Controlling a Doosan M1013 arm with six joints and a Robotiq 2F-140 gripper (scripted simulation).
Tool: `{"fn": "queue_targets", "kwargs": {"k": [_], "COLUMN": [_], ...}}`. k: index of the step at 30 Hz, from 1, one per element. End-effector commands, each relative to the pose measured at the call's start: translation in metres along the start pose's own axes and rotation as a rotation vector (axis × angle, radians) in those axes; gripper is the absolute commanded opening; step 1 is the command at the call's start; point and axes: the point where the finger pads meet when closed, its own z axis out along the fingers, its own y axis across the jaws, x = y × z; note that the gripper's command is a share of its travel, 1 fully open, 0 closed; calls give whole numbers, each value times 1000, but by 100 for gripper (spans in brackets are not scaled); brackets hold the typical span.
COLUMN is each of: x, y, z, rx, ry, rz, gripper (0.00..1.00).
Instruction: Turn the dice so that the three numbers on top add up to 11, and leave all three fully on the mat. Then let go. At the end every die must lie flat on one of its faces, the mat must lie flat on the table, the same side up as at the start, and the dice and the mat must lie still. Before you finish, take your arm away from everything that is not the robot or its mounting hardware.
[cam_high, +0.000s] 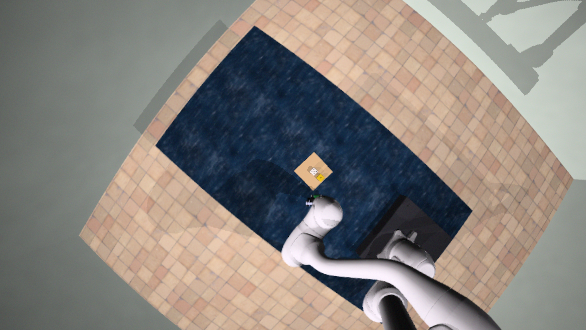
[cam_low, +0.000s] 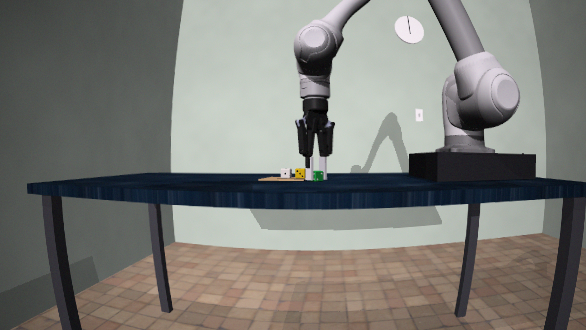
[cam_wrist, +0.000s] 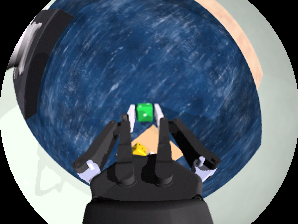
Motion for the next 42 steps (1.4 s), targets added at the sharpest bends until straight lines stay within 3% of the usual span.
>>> {"fn": "queue_targets", "kwargs": {"k": [1,30,31,42], "x": [0,0,0,0], "y": [0,0,0,0], "z": [0,0,0,0], "rx": [0,0,0,0], "ry": [0,0,0,0], "rz": [0,0,0,0], "gripper": [28,28,16,16]}}
